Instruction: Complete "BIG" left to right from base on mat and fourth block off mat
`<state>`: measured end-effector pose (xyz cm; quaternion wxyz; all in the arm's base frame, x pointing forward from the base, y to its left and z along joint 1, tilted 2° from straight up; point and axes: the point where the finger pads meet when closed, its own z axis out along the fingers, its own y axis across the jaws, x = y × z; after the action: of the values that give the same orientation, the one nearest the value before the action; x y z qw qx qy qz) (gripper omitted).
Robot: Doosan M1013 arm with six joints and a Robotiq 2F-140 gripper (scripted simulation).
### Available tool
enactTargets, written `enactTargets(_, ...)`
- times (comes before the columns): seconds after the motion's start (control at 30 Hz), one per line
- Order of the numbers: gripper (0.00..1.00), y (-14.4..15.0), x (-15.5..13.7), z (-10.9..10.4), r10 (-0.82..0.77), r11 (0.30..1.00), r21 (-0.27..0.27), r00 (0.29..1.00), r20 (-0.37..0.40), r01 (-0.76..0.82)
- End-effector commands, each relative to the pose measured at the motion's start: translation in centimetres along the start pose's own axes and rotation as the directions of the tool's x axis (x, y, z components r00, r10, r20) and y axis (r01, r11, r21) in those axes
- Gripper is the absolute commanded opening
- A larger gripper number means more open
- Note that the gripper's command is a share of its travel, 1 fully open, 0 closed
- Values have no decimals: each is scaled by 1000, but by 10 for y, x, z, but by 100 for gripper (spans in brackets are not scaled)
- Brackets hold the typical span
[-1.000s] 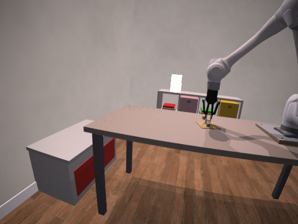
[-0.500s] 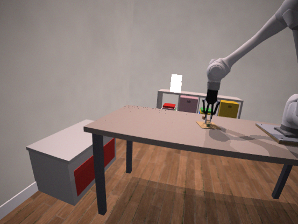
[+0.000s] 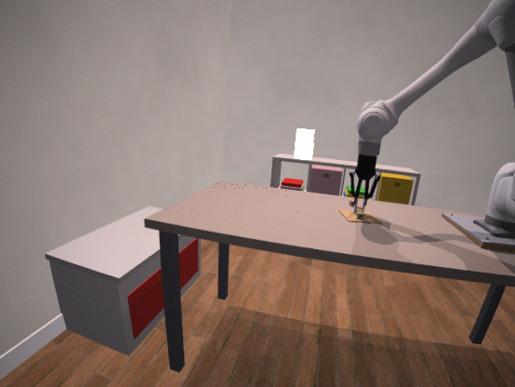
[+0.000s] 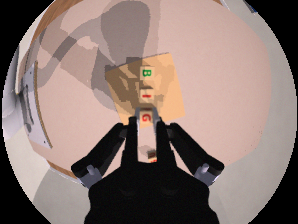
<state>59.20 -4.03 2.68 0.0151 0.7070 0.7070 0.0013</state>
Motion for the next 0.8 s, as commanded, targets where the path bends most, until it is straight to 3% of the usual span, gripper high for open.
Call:
enactTargets(0.0,15,0,0,0,0,1000,0,1000,0,0)
enactTargets(0.4,25,0,0,0,0,1000,0,1000,0,0)
enactTargets(0.77,25,0,0,0,0,1000,0,1000,0,0)
